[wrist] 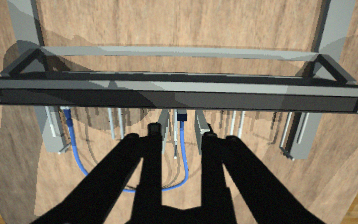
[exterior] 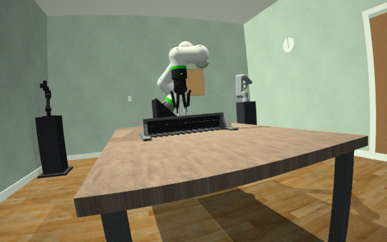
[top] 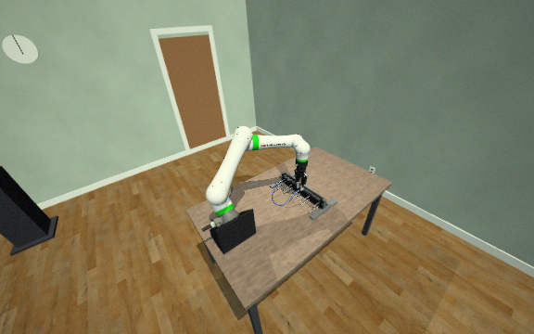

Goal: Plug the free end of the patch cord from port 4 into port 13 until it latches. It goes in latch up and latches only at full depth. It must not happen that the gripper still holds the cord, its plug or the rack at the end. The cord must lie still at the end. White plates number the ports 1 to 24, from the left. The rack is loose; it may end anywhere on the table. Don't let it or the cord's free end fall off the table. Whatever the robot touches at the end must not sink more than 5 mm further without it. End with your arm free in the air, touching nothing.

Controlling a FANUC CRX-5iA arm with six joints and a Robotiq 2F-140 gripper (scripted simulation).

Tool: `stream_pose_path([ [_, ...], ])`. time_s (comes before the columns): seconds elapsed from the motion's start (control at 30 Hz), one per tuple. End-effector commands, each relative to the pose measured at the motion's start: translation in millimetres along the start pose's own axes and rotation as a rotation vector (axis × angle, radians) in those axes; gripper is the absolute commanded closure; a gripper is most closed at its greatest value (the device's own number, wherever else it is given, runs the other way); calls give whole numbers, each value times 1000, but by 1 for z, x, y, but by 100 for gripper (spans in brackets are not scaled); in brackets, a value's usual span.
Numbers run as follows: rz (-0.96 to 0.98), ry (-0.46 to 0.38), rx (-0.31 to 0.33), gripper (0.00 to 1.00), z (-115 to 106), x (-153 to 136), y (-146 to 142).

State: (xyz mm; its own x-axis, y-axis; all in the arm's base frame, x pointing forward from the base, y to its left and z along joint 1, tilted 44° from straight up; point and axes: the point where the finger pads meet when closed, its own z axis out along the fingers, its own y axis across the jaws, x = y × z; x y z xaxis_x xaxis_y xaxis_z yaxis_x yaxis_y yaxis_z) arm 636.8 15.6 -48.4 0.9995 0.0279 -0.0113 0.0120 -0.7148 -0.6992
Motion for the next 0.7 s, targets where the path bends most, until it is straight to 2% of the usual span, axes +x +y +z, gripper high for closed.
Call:
stream_pose_path([
  [0.0, 0, 0, 0, 78, -7, 0, 0],
  [0.27, 0, 0, 0, 78, -24, 0, 0],
  [0.67, 0, 0, 0, 78, -61, 0, 0],
])
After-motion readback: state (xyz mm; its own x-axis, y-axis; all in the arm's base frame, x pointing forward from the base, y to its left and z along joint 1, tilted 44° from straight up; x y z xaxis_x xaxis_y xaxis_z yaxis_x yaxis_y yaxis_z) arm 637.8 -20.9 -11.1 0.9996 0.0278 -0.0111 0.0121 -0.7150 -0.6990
